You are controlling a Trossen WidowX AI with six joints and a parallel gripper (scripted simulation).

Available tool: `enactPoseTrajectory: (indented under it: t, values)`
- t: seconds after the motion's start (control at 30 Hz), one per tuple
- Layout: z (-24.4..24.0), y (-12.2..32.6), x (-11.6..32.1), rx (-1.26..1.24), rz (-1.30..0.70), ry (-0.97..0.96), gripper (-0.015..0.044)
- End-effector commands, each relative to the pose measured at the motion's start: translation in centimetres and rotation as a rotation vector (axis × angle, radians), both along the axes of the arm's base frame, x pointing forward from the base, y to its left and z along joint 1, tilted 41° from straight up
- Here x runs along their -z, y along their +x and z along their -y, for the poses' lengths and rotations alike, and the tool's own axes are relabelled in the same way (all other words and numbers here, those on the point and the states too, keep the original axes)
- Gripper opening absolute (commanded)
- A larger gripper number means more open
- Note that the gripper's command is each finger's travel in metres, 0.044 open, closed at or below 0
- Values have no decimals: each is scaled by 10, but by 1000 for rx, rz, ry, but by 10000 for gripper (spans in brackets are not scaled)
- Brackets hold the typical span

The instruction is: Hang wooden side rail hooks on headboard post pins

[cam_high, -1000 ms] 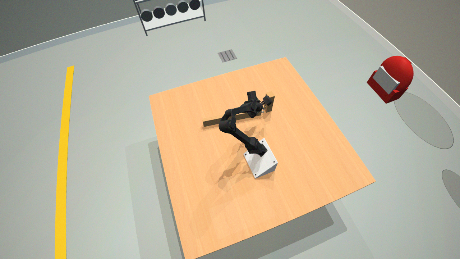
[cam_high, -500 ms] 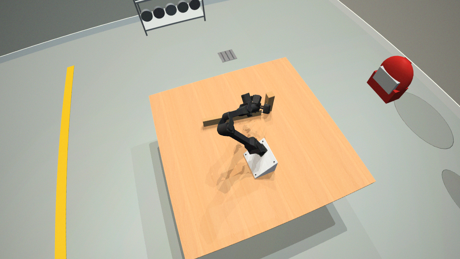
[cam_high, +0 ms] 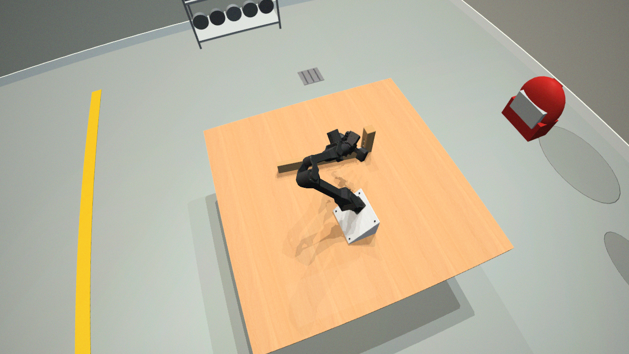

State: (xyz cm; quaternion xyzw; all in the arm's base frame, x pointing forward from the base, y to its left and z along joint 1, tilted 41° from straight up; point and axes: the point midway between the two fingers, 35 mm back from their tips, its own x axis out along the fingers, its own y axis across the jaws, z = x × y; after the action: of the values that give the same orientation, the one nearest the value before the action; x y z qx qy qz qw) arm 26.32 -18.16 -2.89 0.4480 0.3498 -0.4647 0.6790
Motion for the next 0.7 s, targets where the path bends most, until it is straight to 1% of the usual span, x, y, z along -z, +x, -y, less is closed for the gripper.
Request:
enactPoseTrajectory:
  t: [0.0, 0.43, 0.5, 0.67]
  values:
    - [1, -1, 0, 11, 0, -4, 440]
    - [1, 0, 0, -2, -6, -4, 440]
    - [0, 3, 2, -113, -57, -1, 440]
    - [-2, 14, 7, -548, -203, 19, 440]
